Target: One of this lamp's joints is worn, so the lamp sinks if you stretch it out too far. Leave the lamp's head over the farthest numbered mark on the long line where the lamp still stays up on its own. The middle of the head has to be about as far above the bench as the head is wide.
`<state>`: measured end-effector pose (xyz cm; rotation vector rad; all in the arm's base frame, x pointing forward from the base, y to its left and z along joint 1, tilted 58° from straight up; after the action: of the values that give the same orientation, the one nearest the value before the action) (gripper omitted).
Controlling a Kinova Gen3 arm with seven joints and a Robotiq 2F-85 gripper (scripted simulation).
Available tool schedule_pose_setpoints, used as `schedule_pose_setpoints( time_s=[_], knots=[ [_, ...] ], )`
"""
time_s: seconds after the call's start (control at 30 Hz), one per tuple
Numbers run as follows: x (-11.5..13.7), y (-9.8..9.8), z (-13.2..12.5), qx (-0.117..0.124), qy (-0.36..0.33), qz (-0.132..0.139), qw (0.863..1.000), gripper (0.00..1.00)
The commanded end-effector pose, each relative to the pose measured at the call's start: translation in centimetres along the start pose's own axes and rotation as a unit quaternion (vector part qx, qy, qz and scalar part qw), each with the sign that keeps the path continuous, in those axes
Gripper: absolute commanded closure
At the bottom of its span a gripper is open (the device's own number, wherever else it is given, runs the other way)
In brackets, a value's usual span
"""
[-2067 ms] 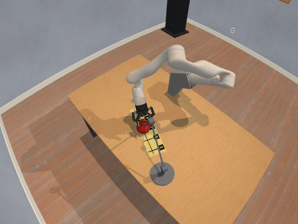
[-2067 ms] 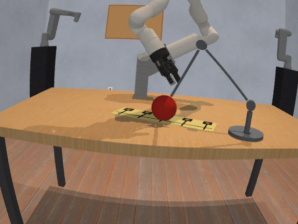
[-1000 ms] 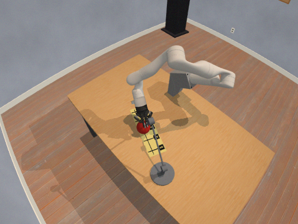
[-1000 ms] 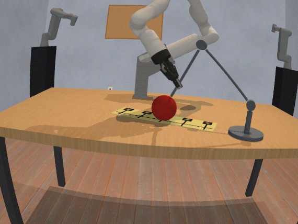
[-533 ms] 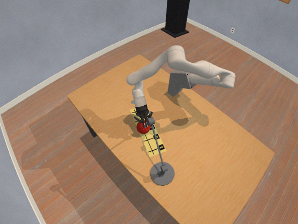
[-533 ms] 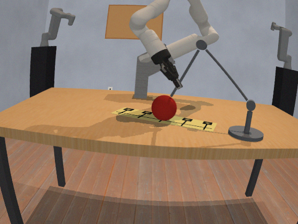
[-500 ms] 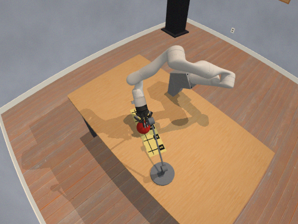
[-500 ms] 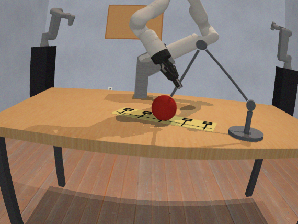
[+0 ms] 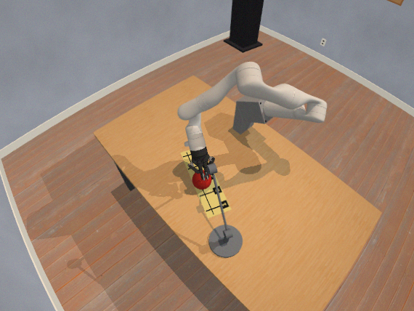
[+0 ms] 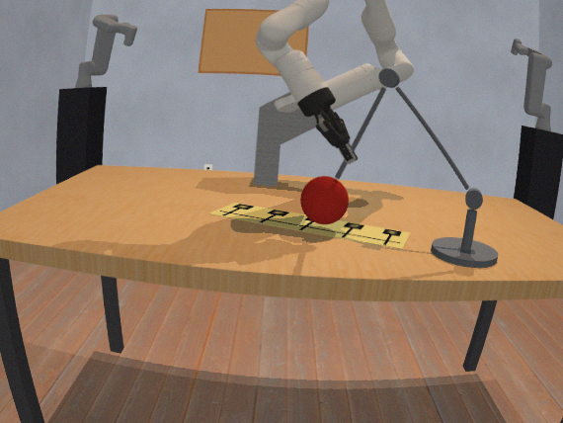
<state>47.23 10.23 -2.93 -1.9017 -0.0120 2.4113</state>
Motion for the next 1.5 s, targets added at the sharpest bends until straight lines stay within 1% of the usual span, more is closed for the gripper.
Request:
schedule_pose_setpoints(
  time_s=[0.0,0.57,1.07,1.47],
  knots=[
    [-1.7,0.1,-0.4,0.004,0.004,-0.006,1.0,1.0],
    [-3.4,-0.2,-0.5,0.002,0.003,-0.003,1.0,1.0],
    [-5.3,-0.4,-0.6,0.001,0.004,0.0,1.0,1.0],
    [-6.0,-0.5,-0.8,0.003,0.004,-0.004,1.0,1.0]
  ],
)
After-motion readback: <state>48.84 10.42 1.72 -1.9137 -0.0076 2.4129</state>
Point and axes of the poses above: the point where the finger pads meet when closed, its own y axis back along the fingers, its own z axis across the jaws, x = y × z, the point moved 8 cm from there along y, back along the fingers, and after that the axes turned 5 degrees about y, right-handed, at the moved point
